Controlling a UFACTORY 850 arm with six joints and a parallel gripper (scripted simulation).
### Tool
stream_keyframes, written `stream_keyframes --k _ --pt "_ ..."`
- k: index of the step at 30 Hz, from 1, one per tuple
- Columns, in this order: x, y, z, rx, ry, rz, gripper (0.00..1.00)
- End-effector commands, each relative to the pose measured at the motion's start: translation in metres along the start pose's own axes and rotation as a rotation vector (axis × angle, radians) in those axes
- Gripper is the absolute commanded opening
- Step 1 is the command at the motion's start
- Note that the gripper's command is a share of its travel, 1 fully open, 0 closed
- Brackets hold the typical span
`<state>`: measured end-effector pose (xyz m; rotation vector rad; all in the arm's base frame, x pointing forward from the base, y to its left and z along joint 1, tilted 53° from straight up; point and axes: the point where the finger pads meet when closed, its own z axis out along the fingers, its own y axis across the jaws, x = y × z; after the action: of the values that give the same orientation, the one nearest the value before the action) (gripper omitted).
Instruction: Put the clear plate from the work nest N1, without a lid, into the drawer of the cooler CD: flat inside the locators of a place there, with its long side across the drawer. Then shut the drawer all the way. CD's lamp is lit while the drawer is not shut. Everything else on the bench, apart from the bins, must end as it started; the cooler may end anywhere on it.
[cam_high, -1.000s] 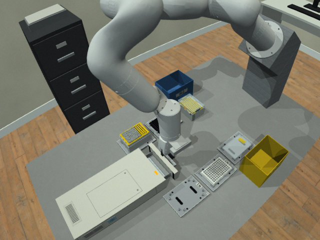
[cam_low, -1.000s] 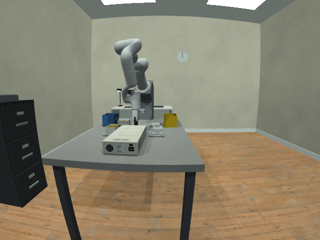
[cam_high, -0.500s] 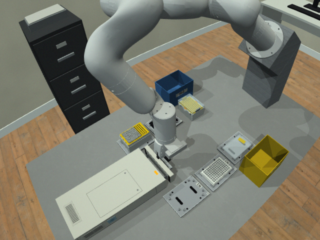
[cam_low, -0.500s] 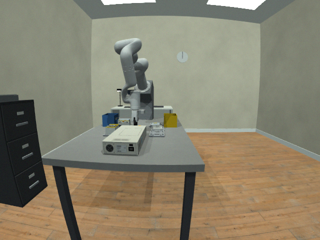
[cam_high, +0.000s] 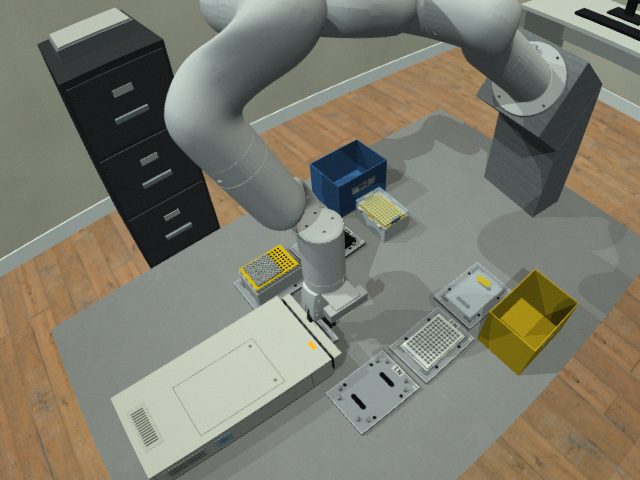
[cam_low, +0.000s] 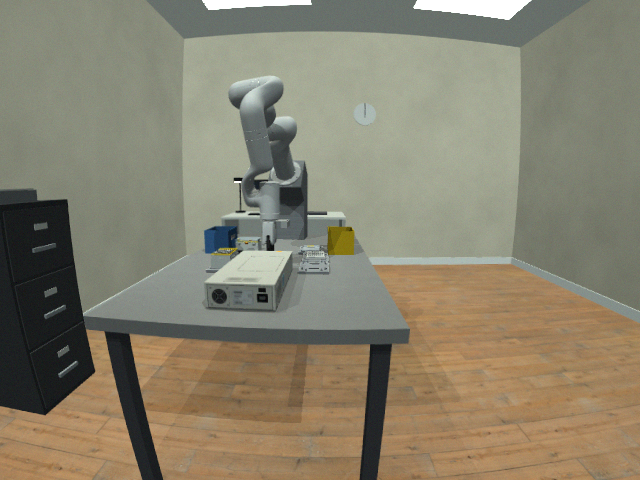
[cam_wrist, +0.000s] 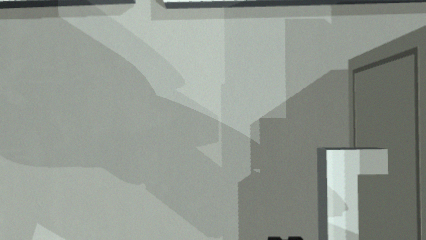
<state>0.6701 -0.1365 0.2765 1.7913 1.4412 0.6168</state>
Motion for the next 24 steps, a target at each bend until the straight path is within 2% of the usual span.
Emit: stream_keyframes --k 1,6,24 --pt "0.0 0.006 0.0 0.0 0.0 0.0 0.0" --pt "0.0 0.014 0.0 0.0 0.0 0.0 0.0" --pt "0.0 -0.018 0.0 0.0 -0.001 0.0 0.0"
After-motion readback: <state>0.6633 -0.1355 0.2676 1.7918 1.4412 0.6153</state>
